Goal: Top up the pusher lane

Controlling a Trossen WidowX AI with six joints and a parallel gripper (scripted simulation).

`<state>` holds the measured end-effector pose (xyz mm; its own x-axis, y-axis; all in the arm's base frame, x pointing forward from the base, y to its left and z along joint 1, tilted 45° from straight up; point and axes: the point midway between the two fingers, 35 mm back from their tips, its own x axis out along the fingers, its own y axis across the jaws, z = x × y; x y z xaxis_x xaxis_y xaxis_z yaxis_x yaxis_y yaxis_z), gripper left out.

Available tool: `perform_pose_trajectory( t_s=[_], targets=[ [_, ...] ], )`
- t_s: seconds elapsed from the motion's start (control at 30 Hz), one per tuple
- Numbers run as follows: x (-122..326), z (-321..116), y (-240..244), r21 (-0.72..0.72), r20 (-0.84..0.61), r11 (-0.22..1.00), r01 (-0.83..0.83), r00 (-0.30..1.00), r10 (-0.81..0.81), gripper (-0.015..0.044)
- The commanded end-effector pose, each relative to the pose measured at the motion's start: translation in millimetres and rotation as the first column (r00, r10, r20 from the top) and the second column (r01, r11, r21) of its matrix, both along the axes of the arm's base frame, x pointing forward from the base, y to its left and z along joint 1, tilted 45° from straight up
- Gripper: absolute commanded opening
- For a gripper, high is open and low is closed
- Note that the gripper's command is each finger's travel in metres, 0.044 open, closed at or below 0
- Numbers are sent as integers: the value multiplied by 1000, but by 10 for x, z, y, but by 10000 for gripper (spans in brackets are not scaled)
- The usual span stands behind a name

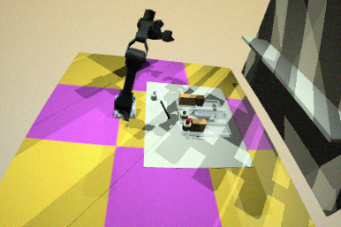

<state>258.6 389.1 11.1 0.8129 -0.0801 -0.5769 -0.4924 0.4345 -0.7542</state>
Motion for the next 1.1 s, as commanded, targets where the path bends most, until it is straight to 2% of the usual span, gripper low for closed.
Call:
perform_pose_trajectory(
  t_s=[0.0, 0.13, 0.23, 0.4, 0.5, 0.53, 0.9, 1.07],
  targets=[
    [-7, -272, -725, 18, -179, 958, 285, 944, -277, 440],
    [-101, -374, -1212, -9, -265, 864, 503, 832, -487, 440],
    [-219, -403, -1580, -49, -302, 748, 662, 704, -643, 440],
    [-495, -347, -2156, -133, -289, 461, 877, 411, -865, 440],
    [-685, -257, -2443, -173, -237, 258, 951, 214, -948, 440],
    [-675, -263, -2458, -176, -228, 231, 957, 189, -955, 440],
    [-657, -290, -2472, -178, -223, 218, 960, 176, -959, 440],
    [-679, -544, -2721, -177, -222, 218, 960, 176, -959, 440]
  ],
)
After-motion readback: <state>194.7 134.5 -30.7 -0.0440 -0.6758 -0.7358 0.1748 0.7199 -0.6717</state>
